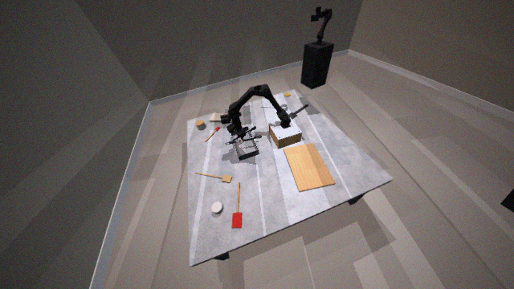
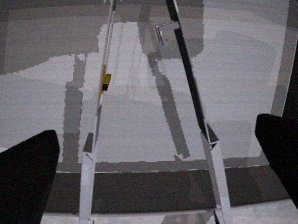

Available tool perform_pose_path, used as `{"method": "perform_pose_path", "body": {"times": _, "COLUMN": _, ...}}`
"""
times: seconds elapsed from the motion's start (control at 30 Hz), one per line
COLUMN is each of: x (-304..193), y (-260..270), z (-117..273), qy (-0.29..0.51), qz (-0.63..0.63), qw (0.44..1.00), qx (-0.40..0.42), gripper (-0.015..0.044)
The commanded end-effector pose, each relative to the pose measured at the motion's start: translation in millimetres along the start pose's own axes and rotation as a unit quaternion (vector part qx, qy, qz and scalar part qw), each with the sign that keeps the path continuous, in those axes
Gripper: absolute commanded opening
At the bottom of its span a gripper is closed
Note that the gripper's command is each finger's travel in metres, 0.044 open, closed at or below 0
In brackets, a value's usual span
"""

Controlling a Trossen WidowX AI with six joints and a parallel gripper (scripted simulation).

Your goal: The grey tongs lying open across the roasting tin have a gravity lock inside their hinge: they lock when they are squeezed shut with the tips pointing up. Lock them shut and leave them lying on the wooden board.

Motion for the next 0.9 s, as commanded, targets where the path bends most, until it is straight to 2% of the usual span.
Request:
{"method": "perform_pose_path", "body": {"times": 0.0, "x": 0, "y": 1, "z": -9, "qy": 0.001, "qz": 0.002, "qw": 1.000, "qx": 0.002, "gripper": 0.0440}}
{"method": "perform_pose_path", "body": {"times": 0.87, "x": -1, "y": 2, "z": -52, "qy": 0.001, "qz": 0.002, "qw": 1.000, "qx": 0.002, "gripper": 0.0440}}
Point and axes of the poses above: the point midway between the two fingers, 35 mm back from their tips, its own z axis back along the fingers, its own y axis across the jaws, x = y × z, the point moved 7 cm from there along z, back along the fingers
